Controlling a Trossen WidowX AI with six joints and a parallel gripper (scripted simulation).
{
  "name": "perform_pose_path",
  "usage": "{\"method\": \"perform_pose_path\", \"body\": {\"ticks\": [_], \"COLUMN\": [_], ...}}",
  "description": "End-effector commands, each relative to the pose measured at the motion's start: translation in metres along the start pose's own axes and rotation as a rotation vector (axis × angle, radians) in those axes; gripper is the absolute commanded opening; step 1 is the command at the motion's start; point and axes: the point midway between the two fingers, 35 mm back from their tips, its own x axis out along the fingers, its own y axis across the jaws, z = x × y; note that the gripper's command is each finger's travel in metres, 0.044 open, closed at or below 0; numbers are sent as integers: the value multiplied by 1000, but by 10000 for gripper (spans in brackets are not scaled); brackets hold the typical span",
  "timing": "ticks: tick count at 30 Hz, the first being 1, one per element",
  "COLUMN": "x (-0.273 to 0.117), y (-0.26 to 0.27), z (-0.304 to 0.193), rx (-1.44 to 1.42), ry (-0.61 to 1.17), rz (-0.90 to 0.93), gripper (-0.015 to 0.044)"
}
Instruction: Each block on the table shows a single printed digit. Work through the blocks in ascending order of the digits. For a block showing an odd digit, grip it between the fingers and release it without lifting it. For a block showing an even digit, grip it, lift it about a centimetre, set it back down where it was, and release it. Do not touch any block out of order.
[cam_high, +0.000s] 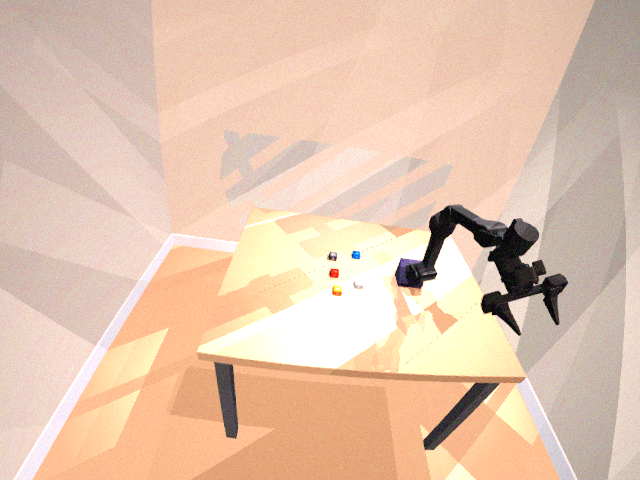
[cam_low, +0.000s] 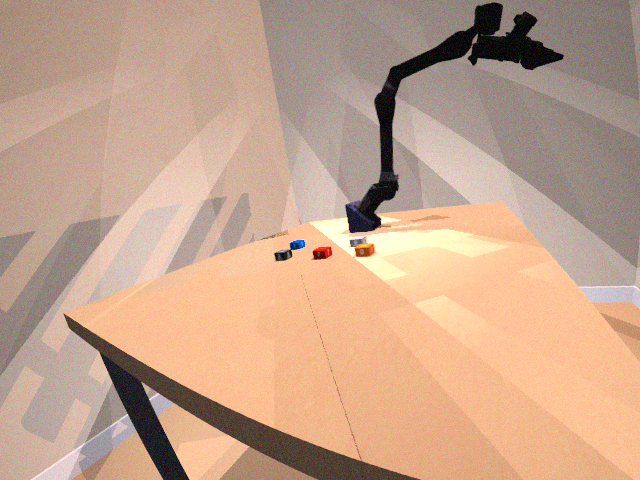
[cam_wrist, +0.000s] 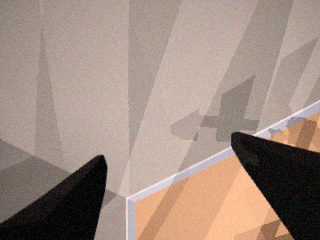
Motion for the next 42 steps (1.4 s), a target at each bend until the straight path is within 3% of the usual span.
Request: {"method": "perform_pose_path", "body": {"ticks": [1,9,16,23,29,35,42], "x": [36,62,8,-107,-235,-371,-505], "y": [-43,-190,-340,-454,-507,-513,-469], "z": [-44,-114,-147,-162,-173,-193,-232], "rx": [-161,-401,-446,-325,-107,195,571], "ry": [121,420,715,972,1127,1187,1093], "rz": [-160,-529,-843,-1096,-1254,-1348,-1367], "gripper": [400,400,400,400,400,400,400]}}
